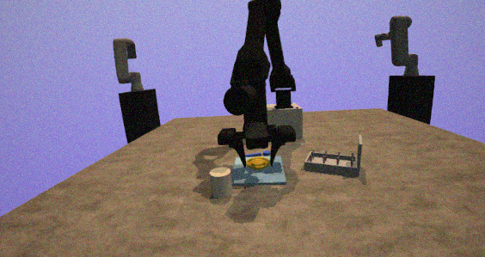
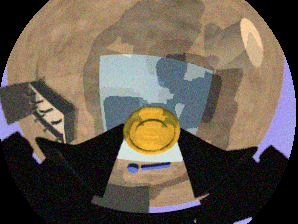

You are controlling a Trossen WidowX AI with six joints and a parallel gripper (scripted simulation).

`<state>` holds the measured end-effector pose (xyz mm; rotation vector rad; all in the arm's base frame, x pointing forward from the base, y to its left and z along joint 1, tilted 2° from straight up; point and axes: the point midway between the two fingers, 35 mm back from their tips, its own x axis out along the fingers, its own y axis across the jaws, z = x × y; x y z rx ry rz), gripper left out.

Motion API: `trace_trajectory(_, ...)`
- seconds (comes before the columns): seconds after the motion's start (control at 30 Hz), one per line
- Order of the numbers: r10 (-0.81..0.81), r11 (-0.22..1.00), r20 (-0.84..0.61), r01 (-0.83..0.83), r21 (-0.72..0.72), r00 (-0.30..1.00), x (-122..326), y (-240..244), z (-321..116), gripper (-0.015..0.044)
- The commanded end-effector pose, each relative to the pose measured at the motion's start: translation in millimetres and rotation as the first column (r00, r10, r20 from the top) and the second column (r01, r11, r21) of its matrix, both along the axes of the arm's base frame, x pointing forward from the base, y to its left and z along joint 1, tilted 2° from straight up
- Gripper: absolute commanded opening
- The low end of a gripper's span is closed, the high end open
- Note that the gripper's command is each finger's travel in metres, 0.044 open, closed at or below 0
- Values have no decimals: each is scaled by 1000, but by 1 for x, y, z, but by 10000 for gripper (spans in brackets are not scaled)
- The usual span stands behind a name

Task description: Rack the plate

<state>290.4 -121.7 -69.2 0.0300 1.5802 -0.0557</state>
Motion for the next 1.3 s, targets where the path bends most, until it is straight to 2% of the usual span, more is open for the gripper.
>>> trace_trajectory(0.0,1,1000,-1,-1,-1,1000,0,0,0,295)
trace_trajectory(0.07,1,1000,-1,-1,-1,1000,0,0,0,281)
trace_trajectory(0.17,1,1000,-1,-1,-1,1000,1,0,4,203)
trace_trajectory(0.43,1,1000,1,-1,-2,1000,12,-4,57,0)
trace_trajectory(1.07,1,1000,1,-1,-2,1000,17,-3,166,0)
trace_trajectory(1.27,-20,1000,2,20,-1,1000,16,4,173,0)
